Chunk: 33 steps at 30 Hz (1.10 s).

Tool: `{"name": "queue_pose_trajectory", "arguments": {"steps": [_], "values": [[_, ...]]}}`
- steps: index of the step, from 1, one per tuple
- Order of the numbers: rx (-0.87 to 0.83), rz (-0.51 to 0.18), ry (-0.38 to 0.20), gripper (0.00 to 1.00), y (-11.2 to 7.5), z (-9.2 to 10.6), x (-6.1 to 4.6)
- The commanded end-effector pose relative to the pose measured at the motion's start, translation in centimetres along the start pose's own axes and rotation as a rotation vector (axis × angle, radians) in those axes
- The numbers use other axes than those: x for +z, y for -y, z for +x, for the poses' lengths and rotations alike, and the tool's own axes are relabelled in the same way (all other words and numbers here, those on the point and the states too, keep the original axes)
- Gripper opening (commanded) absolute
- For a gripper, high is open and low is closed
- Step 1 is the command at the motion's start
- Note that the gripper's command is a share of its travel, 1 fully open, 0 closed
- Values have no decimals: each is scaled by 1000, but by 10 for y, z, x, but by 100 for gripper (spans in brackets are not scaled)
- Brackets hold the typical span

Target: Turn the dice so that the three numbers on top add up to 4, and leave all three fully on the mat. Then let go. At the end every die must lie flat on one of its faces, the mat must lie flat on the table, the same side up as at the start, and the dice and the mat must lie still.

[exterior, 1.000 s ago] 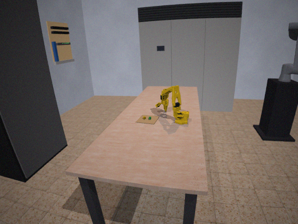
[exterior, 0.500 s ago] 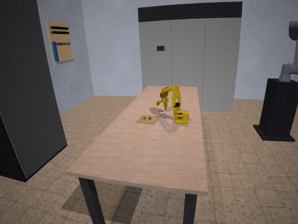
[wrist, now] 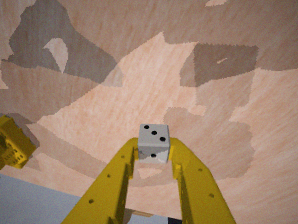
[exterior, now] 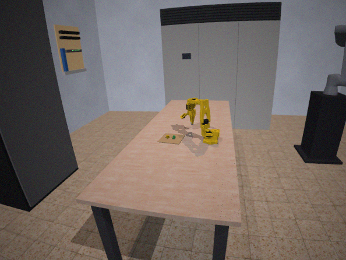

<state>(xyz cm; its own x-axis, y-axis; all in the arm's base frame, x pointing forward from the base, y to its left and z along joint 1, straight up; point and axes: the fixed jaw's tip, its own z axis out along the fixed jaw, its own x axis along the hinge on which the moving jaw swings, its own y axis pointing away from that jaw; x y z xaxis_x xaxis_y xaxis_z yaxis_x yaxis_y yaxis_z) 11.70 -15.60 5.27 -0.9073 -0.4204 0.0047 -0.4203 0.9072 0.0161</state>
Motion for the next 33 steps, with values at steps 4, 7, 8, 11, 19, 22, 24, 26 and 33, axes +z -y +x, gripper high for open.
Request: {"name": "queue_pose_trajectory", "arguments": {"steps": [4,7,8,11,19,22,24,26,33], "values": [[-11,66,15,0,7,-1,-12],[-32,66,15,0,6,-6,-12],[-44,66,15,0,6,-8,-12],[-95,66,16,0,5,-19,-12],[-263,65,19,0,-4,-53,-12],[-372,64,21,0,-13,-74,-11],[-448,64,22,0,-20,-88,-11],[-525,63,23,0,-29,-102,-10],[-735,61,26,0,-59,-137,-8]]}}
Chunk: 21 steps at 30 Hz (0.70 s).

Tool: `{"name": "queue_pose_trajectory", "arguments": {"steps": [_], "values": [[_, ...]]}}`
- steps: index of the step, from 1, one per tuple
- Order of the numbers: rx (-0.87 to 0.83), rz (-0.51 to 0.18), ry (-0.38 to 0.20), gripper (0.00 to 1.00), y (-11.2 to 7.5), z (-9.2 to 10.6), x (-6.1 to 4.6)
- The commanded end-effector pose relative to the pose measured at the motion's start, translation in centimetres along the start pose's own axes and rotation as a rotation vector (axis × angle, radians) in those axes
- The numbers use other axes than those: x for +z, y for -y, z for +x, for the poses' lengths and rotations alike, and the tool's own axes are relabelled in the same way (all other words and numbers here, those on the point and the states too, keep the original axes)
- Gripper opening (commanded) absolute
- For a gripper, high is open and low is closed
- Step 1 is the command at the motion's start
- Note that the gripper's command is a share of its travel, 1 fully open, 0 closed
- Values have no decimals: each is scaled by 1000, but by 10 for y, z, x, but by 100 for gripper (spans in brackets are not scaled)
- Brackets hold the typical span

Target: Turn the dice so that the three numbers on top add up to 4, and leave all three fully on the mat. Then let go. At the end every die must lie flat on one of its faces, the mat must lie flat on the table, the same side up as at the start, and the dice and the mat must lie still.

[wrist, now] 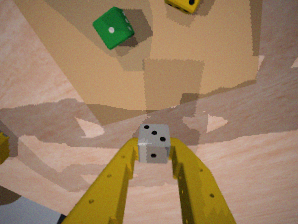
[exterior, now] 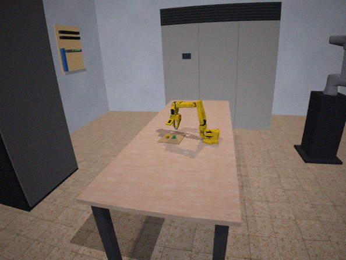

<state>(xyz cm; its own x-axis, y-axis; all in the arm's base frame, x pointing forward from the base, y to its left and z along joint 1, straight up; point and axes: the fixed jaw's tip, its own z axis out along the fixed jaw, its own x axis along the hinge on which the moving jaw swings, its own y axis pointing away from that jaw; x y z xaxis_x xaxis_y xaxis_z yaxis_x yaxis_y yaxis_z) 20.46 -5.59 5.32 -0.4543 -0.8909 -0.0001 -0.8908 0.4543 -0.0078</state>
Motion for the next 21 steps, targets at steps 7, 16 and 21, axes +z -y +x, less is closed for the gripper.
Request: {"name": "queue_pose_trajectory", "arguments": {"steps": [7,16,21], "values": [[-210,41,16,0,-1,-46,-7],[-264,41,17,0,-5,-58,-7],[-264,41,17,0,-5,-58,-7]]}}
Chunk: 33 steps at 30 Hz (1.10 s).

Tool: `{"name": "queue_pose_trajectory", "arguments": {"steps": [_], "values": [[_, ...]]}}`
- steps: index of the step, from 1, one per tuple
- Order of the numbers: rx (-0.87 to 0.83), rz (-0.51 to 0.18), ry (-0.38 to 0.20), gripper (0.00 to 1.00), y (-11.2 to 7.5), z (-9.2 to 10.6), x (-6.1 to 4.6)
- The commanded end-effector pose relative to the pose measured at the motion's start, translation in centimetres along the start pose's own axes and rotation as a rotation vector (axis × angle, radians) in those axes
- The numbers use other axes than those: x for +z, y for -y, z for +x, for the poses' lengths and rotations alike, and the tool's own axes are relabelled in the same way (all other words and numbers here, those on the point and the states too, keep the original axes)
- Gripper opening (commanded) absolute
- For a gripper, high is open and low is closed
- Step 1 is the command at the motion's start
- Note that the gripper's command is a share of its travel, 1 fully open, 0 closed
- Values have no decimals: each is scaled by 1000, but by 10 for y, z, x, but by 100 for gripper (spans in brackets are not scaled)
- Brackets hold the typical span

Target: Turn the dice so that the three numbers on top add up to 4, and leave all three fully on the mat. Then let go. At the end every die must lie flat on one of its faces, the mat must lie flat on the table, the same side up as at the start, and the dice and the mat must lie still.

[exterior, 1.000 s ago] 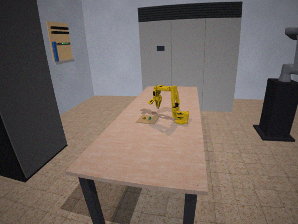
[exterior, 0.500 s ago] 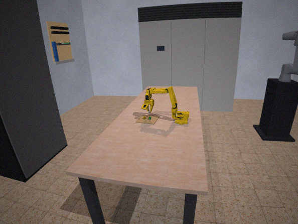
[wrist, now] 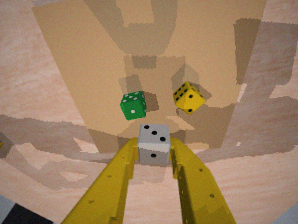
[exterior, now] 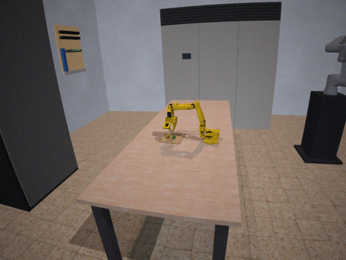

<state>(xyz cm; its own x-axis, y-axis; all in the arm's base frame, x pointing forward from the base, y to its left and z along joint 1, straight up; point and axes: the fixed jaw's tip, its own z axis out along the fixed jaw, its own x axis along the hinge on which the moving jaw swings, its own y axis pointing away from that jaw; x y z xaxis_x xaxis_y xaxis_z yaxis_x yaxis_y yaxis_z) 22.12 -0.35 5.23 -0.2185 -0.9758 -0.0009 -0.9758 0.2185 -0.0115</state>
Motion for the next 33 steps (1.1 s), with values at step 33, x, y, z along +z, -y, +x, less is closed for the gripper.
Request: {"name": "queue_pose_trajectory", "arguments": {"steps": [33], "values": [[-20,22,6,0,4,-5,-6]]}}
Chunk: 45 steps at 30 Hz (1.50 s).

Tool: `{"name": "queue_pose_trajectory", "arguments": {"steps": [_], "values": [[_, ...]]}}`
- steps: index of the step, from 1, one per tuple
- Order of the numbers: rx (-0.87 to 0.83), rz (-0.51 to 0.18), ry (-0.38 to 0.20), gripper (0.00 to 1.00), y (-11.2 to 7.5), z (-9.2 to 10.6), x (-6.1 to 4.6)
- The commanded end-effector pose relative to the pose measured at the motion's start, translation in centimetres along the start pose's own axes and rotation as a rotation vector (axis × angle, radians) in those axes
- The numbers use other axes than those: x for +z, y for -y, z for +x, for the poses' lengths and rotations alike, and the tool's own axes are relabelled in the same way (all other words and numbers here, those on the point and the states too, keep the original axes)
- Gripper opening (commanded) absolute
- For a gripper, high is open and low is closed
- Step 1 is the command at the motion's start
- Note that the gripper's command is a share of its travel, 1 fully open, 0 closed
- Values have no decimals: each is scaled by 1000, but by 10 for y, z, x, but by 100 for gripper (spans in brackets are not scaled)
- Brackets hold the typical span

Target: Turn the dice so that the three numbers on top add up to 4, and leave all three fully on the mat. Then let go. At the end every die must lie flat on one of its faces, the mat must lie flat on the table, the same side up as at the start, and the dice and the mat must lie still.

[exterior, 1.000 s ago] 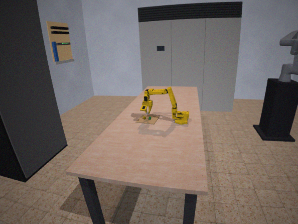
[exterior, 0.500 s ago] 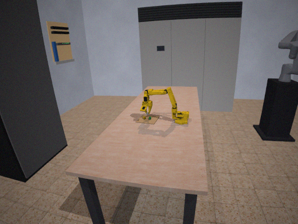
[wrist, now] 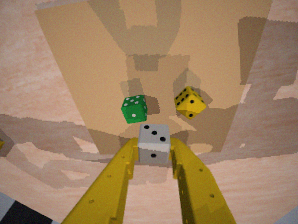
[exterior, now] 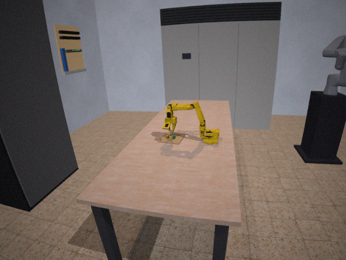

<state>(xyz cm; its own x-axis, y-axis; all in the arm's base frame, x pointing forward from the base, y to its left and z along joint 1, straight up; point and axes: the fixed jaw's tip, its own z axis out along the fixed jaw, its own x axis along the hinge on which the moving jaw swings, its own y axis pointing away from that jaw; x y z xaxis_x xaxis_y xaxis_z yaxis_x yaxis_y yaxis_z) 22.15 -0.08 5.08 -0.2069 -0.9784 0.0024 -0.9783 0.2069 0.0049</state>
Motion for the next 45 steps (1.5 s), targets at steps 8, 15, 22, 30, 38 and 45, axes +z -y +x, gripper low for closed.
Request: {"name": "queue_pose_trajectory", "arguments": {"steps": [8,15,22,30,38,45], "values": [[-8,39,9,0,5,-2,-3],[-8,39,9,0,5,-2,-2],[-8,39,9,0,5,-2,1],[-8,39,9,0,5,-3,4],[-8,39,9,0,5,-3,6],[-8,39,9,0,5,-3,10]]}}
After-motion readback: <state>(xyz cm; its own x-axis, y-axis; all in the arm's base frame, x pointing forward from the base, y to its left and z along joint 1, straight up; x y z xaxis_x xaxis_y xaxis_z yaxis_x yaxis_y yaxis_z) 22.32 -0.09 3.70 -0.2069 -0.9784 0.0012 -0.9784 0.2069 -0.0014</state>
